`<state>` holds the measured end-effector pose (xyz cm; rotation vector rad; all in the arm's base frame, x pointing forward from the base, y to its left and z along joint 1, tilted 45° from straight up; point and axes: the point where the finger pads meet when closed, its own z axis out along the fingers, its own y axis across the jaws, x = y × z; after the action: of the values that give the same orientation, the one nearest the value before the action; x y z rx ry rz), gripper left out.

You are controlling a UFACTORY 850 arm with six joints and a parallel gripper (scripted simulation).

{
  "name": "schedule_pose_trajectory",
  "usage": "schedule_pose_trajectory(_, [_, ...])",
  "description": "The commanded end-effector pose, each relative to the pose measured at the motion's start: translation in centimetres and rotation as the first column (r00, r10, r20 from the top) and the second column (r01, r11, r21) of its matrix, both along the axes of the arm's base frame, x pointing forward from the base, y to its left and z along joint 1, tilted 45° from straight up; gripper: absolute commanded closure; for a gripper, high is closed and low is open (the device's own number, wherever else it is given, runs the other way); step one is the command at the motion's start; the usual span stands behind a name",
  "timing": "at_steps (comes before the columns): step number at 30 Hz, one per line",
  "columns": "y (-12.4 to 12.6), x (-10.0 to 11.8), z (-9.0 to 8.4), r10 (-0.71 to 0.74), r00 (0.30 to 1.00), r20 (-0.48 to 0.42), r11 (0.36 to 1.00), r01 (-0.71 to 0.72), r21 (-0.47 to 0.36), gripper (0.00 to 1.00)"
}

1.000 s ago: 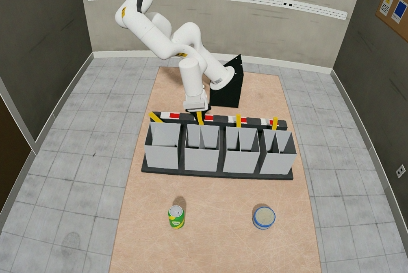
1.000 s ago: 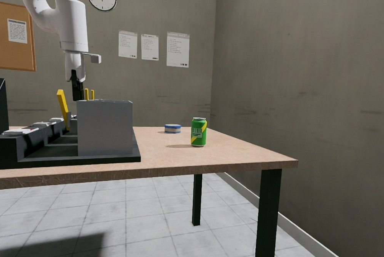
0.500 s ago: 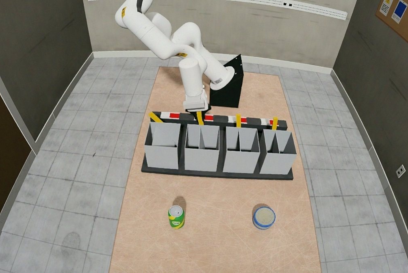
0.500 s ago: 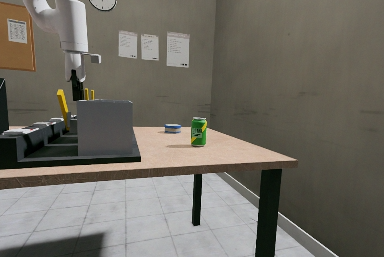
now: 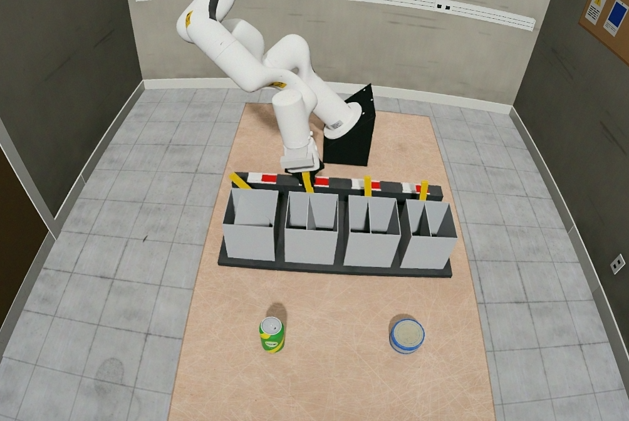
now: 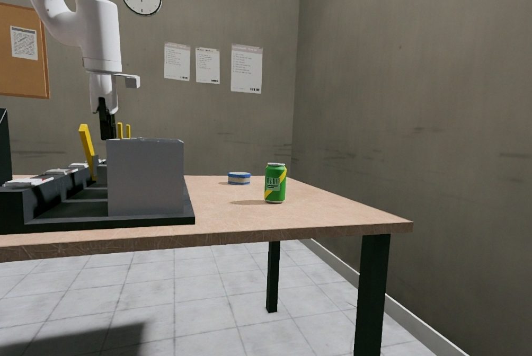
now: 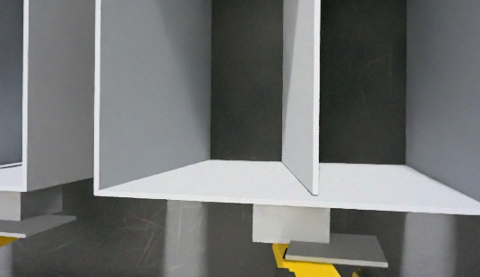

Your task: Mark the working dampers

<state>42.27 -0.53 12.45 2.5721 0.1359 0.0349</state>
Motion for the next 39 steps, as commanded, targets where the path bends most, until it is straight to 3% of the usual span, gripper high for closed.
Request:
schedule_pose_trajectory(1, [-0.1, 0.1, 0.1, 0.000, 1.000, -0.001, 1.000, 0.000, 0.019, 0.81])
schedule_pose_trajectory(39, [-2.6, 0.3, 1.2, 0.004, 1.000, -0.030, 0.957, 0.005, 0.289, 0.81])
